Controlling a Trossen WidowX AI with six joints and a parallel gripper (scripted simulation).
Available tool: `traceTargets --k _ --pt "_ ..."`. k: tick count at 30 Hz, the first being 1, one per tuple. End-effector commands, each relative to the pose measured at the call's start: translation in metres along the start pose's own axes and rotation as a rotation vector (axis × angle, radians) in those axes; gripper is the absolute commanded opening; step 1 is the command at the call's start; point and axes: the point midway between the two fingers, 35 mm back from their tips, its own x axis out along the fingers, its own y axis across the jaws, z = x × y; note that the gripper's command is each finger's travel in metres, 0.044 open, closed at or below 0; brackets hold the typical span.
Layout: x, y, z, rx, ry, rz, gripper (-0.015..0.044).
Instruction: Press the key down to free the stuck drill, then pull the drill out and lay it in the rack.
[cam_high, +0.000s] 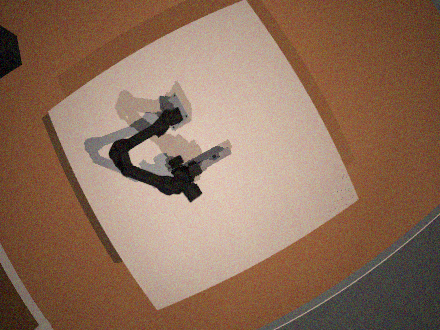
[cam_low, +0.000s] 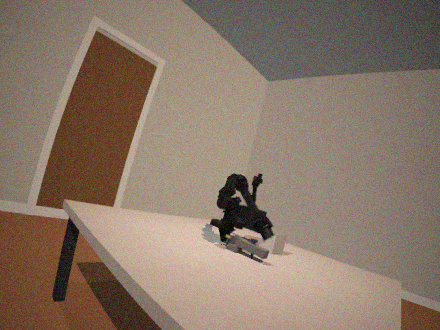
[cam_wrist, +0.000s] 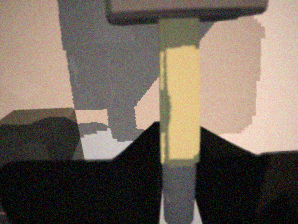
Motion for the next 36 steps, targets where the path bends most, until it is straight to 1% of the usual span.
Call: traceTargets --k 1,36 --pt "-0.002 0.000 0.001 0.000 -0.001 -0.003 0.0000" --pt "-0.004 -0.001 -0.048 0.000 0.001 -0.003 0.0000"
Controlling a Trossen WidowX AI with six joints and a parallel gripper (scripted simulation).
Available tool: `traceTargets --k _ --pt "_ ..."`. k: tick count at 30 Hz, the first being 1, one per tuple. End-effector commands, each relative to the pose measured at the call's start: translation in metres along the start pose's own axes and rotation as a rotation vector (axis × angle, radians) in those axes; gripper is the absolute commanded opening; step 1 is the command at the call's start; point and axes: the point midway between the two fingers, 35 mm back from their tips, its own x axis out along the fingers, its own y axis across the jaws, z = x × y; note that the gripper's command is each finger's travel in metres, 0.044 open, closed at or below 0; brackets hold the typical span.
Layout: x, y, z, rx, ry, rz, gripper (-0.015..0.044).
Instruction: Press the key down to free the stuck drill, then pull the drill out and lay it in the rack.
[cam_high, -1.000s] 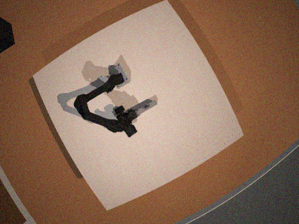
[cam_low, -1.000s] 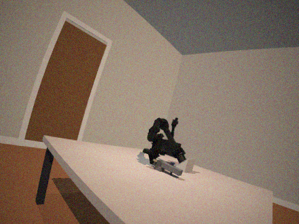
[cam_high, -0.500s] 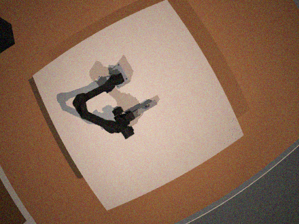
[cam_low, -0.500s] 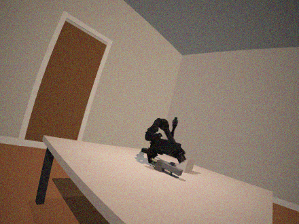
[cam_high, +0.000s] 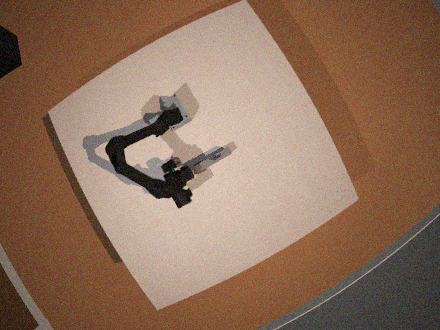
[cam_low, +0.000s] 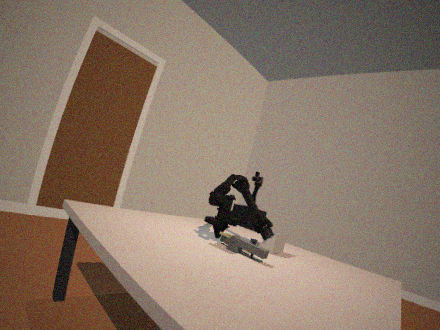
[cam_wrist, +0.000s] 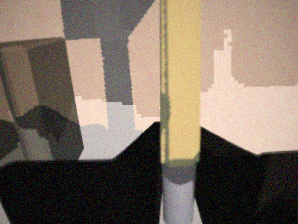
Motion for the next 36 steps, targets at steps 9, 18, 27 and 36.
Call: traceTargets --k 9,18,27,36 --pt "-0.003 -0.001 -0.018 0.004 0.006 -0.006 0.0000" --pt "-0.004 -0.001 -0.031 0.004 0.006 -0.006 0.0000" --pt "-0.009 0.000 -0.027 0.004 0.006 -0.006 0.0000" --pt "-0.013 0.001 -0.026 0.004 0.006 -0.006 0.0000"
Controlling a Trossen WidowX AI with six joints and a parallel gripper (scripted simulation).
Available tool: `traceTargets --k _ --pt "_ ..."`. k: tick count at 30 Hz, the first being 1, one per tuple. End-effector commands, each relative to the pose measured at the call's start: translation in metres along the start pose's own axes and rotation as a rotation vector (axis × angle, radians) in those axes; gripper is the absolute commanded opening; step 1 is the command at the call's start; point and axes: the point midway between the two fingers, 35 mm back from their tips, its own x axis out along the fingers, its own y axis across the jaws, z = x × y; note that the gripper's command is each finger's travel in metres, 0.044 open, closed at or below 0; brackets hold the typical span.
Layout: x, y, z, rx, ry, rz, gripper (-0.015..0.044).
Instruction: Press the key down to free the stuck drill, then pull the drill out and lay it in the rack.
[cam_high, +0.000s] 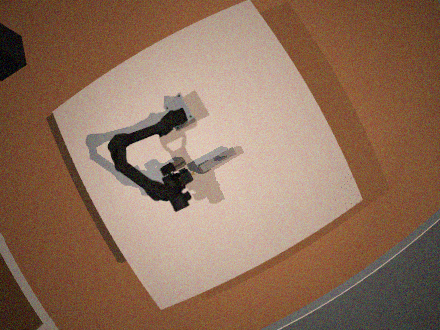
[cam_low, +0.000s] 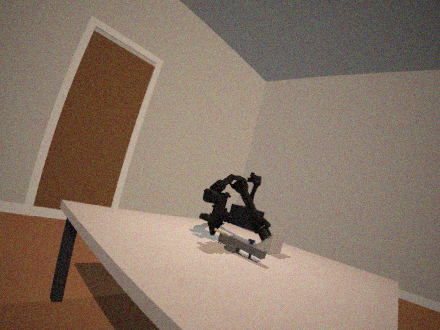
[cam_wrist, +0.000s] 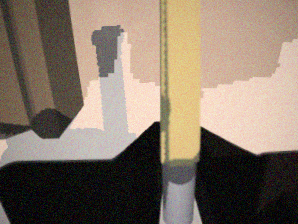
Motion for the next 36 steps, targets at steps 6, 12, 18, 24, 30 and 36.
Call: traceTargets --k 6,12,18,24,30,36 --pt "-0.006 0.000 0.001 0.002 0.004 -0.004 0.0000" --pt "-0.009 0.001 0.001 0.001 0.004 -0.004 0.0000" --pt "-0.012 0.001 0.002 0.001 0.004 -0.004 0.0000" --pt "-0.015 0.002 0.003 0.001 0.003 -0.004 0.0000" --pt "-0.017 0.002 0.003 0.001 0.003 -0.004 0.0000" --pt "-0.020 0.002 0.003 0.001 0.003 -0.004 0.0000"
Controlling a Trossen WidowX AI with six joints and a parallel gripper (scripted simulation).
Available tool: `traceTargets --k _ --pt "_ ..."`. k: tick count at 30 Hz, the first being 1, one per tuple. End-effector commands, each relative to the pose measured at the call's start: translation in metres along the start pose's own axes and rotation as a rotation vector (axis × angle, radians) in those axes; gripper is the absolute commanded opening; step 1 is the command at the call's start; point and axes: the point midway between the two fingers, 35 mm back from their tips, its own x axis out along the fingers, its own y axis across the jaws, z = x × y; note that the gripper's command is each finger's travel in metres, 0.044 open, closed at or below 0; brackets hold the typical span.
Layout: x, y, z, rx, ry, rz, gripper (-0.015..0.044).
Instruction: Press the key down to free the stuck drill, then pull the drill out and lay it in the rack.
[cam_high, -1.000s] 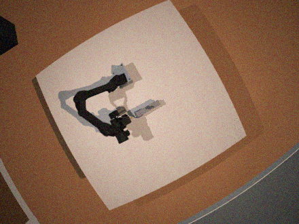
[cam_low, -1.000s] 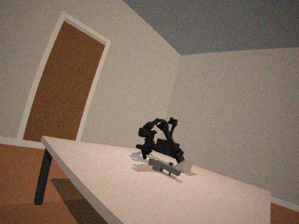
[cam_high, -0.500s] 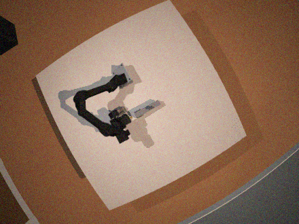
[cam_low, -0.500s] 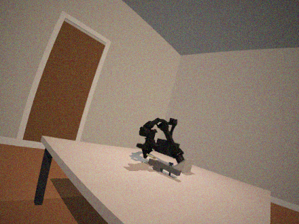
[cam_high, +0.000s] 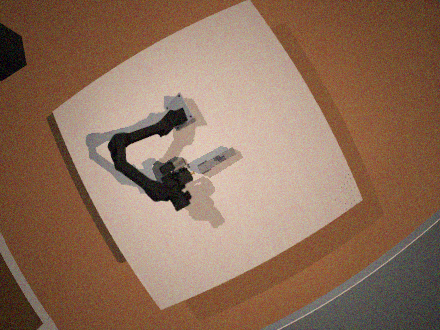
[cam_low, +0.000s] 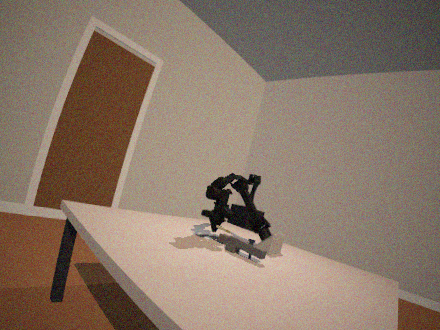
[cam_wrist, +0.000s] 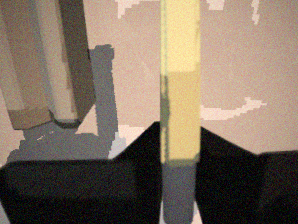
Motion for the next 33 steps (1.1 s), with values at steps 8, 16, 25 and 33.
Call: traceTargets --k 8,16,25,33 --pt "-0.006 -0.001 0.000 0.002 0.004 -0.005 0.0000" --pt "-0.010 -0.001 0.000 0.002 0.004 -0.005 0.0000" --pt "-0.014 -0.001 0.000 0.002 0.004 -0.005 0.0000" --pt "-0.017 -0.001 -0.001 0.002 0.004 -0.005 0.0000"
